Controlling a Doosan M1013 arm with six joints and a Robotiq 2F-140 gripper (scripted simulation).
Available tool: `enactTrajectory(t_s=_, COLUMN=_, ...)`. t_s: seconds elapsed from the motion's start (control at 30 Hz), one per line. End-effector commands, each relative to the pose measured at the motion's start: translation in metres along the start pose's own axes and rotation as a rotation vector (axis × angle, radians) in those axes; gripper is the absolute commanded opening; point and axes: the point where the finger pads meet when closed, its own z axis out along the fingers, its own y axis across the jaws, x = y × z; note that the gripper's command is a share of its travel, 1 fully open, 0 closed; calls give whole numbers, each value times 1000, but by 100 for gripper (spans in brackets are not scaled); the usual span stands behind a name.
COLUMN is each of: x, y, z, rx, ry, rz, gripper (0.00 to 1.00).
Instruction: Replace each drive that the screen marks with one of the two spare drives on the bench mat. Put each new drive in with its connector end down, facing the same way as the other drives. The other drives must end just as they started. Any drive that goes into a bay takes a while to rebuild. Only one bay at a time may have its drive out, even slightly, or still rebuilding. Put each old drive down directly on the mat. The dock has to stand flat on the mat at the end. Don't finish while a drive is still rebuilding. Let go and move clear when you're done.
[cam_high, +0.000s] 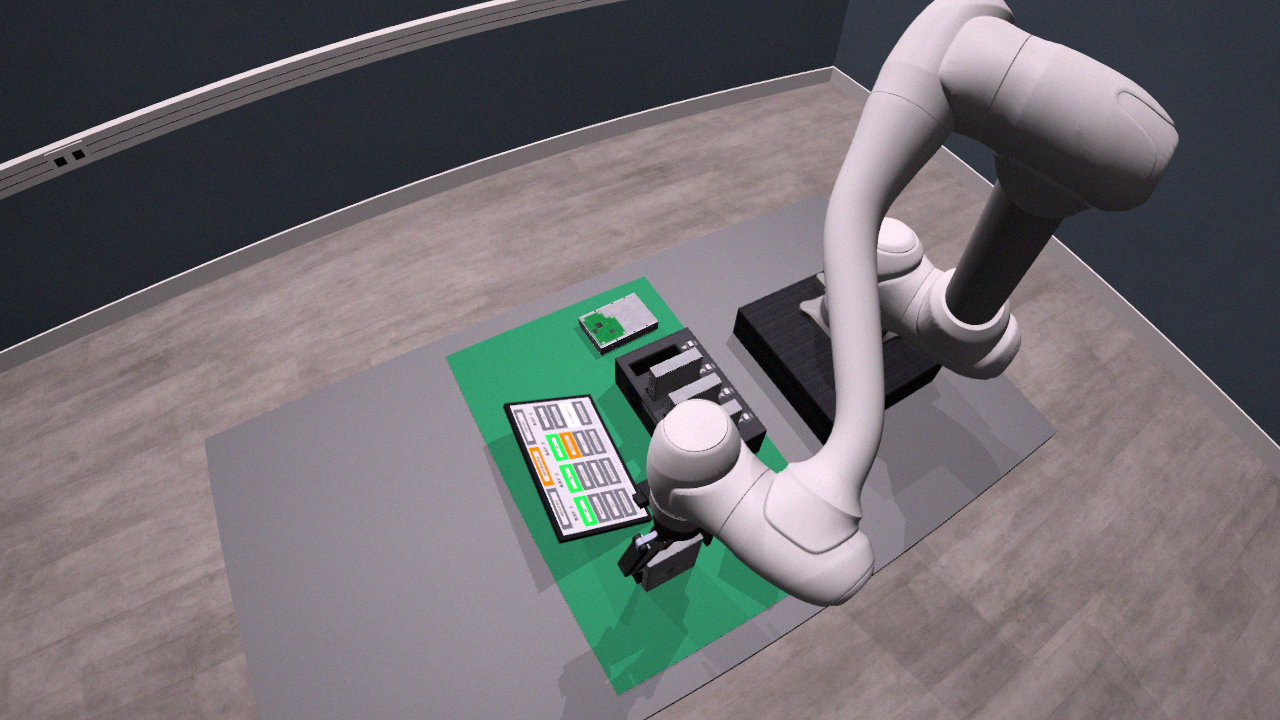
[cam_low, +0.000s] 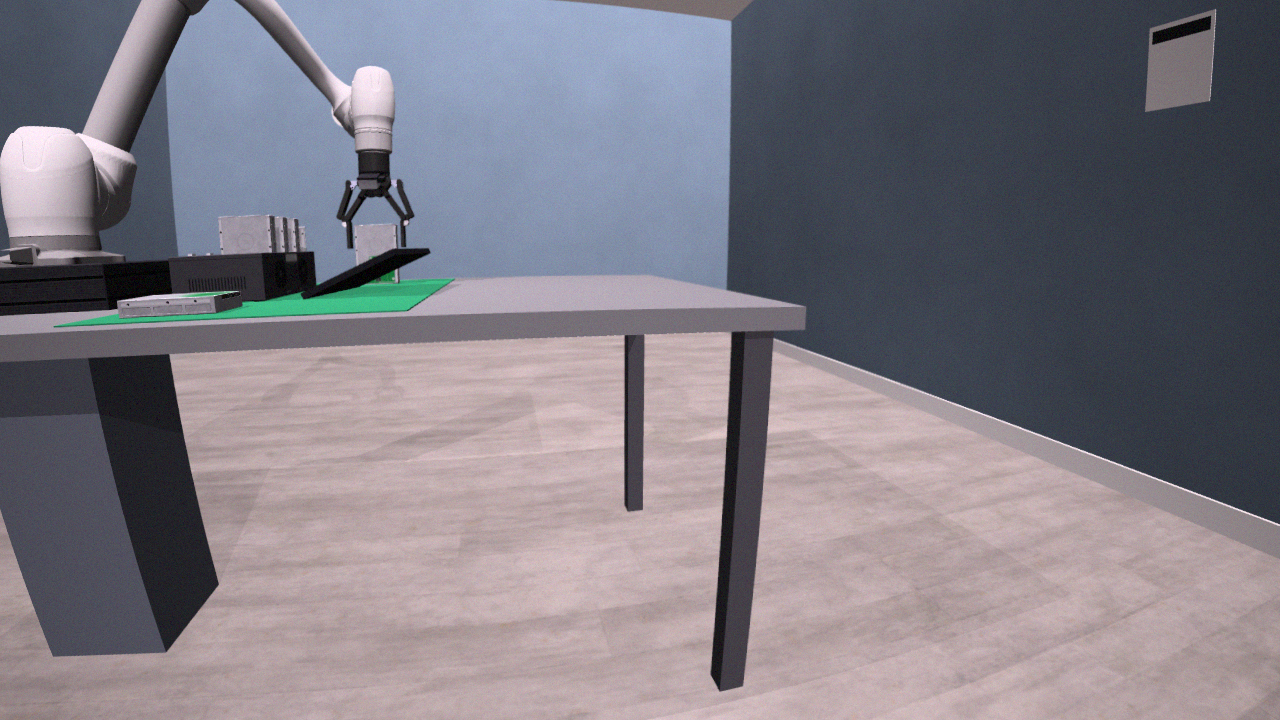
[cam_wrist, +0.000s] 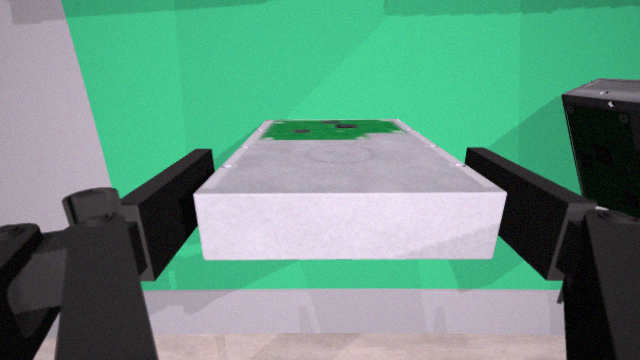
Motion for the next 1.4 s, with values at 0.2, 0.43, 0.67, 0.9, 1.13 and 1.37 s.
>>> enactTrajectory(t_s=0.2, x=0, y=-1, z=-1, rx=1, ry=-1, rz=0, gripper=89)
enactTrajectory(t_s=0.43, x=0, y=-1, z=-1, rx=1, ry=-1, rz=0, gripper=89)
enactTrajectory(t_s=0.67, x=0, y=-1, z=-1, rx=1, ry=-1, rz=0, gripper=89)
enactTrajectory(t_s=0.9, x=0, y=-1, z=-6, rx=1, ry=-1, rz=0, gripper=89)
enactTrajectory(t_s=1.13, x=0, y=-1, z=-18, rx=1, ry=-1, rz=0, gripper=89)
enactTrajectory(t_s=1.37, x=0, y=0, z=-47, rx=1, ry=-1, rz=0, gripper=89)
